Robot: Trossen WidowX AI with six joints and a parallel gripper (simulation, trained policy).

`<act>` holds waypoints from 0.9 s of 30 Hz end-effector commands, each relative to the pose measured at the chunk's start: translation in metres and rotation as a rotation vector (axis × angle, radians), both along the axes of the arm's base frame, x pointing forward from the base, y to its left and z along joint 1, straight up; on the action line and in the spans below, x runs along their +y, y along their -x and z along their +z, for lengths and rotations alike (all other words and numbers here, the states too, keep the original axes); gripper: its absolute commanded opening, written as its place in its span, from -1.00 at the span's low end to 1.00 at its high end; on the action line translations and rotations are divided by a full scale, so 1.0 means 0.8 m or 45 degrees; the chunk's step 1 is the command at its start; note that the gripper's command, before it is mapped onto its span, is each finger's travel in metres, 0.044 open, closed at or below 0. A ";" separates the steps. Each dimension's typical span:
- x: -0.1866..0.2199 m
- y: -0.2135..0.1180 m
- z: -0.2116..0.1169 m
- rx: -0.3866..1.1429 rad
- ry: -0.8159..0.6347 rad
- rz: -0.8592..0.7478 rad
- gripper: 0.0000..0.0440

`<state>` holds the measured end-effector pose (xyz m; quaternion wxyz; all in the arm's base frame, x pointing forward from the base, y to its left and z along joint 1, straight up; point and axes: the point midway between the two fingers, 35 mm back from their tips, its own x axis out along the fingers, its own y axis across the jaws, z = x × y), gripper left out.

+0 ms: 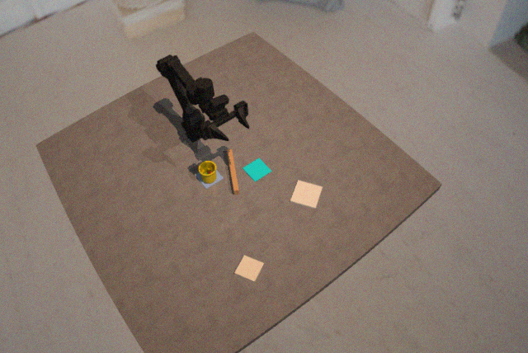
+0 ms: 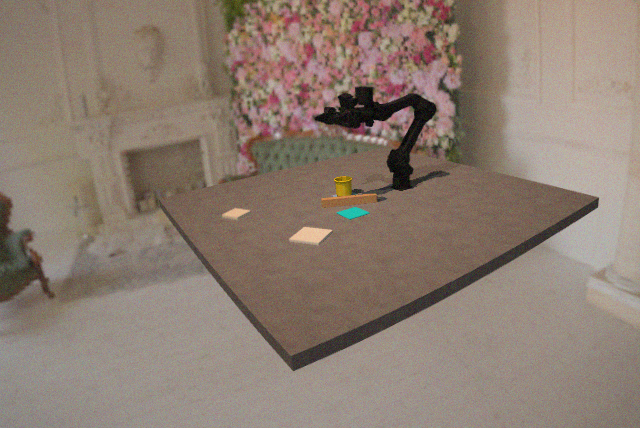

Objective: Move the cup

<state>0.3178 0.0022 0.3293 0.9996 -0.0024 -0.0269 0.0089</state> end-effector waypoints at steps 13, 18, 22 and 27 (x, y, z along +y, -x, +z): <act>0.016 0.006 -0.025 0.190 -0.160 0.022 -0.52; 0.028 0.008 -0.032 0.284 -0.232 0.052 -0.57; 0.038 0.009 -0.038 0.364 -0.287 0.069 -0.59; 0.048 0.012 -0.045 0.466 -0.352 0.080 -0.56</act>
